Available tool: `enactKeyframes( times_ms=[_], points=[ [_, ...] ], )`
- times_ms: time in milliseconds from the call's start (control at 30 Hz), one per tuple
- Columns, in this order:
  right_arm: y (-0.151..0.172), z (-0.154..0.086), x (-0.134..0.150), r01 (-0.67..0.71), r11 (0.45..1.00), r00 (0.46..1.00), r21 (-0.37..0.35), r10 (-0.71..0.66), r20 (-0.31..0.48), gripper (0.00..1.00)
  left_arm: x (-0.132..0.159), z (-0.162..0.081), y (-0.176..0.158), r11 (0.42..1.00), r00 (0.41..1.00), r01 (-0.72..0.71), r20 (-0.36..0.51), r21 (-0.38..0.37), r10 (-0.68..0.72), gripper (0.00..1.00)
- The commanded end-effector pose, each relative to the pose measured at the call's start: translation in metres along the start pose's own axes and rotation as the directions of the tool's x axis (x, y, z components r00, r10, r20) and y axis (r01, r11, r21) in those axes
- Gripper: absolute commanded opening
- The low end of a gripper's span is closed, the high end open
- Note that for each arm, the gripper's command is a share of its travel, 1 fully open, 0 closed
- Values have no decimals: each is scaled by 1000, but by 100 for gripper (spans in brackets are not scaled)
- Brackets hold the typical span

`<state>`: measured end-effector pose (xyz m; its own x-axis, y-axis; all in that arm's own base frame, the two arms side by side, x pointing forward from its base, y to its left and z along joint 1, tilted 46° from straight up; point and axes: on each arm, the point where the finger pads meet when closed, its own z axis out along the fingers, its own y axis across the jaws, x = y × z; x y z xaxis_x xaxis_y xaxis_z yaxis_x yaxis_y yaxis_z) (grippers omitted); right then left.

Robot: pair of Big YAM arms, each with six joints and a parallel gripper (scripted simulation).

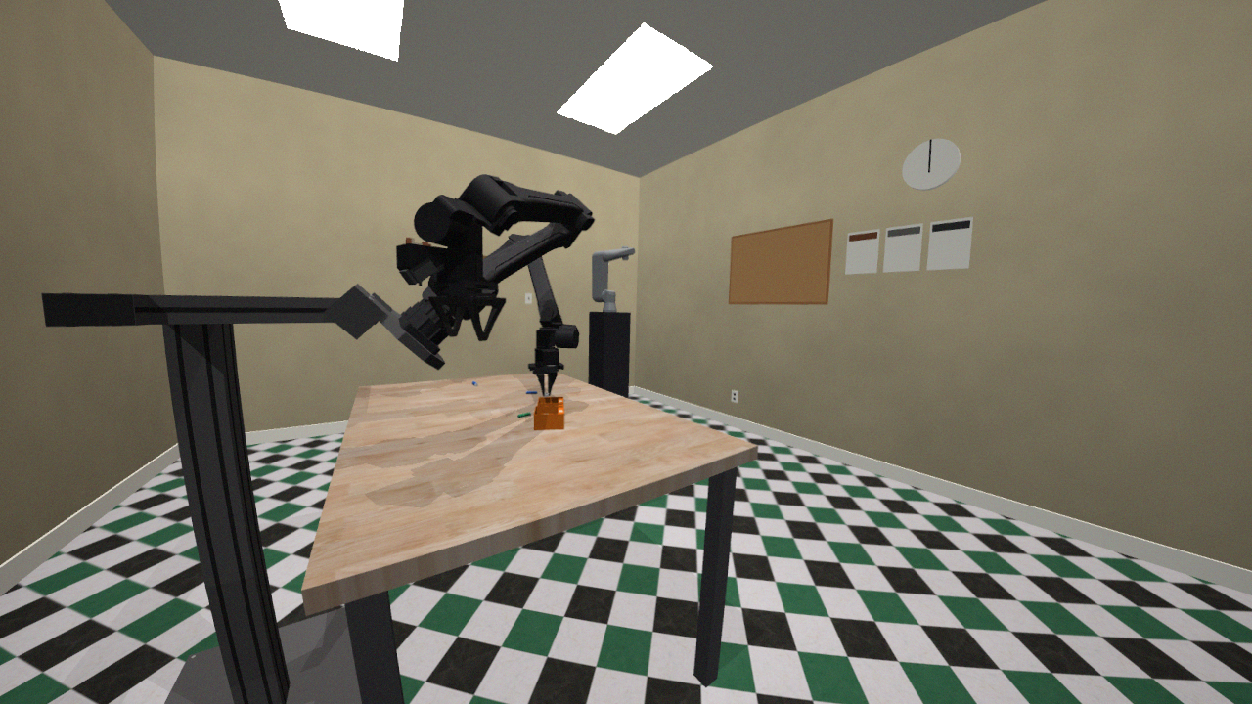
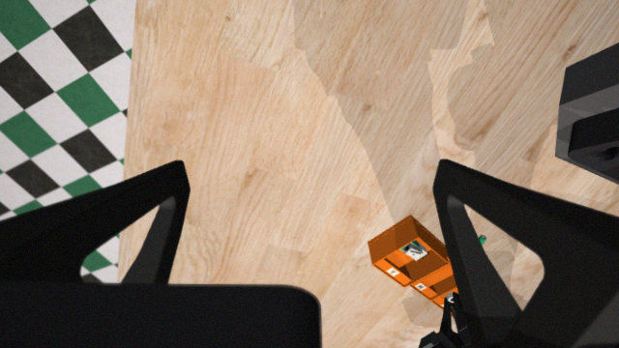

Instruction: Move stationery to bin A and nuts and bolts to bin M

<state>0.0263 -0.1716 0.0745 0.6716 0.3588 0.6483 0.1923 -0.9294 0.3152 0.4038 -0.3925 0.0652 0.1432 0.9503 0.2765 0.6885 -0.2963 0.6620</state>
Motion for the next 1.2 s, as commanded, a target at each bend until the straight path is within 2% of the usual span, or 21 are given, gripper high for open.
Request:
enactKeyframes(
  times_ms=[0,200,400,900,967,1167],
  points=[
    [12,-12,-5,-10,1000,1000,-16,11,15,100,-6,0,6,988,988,-154,-7,2,154,11],
    [12,-12,-5,-10,1000,1000,-16,11,15,100,-15,-4,4,983,983,-183,1,1,183,11],
    [12,-12,-5,-10,1000,1000,-16,11,15,100,-5,4,-8,982,982,-186,-13,19,186,11],
    [12,-12,-5,-10,1000,1000,-16,11,15,100,-11,1,7,986,986,-166,-5,0,166,11],
    [12,-12,-5,-10,1000,1000,-16,11,15,100,-5,12,13,989,989,-144,-10,-4,144,11],
    [12,-12,-5,-10,1000,1000,-16,11,15,100,-4,21,10,989,989,-148,-10,0,148,11]
  ],
)
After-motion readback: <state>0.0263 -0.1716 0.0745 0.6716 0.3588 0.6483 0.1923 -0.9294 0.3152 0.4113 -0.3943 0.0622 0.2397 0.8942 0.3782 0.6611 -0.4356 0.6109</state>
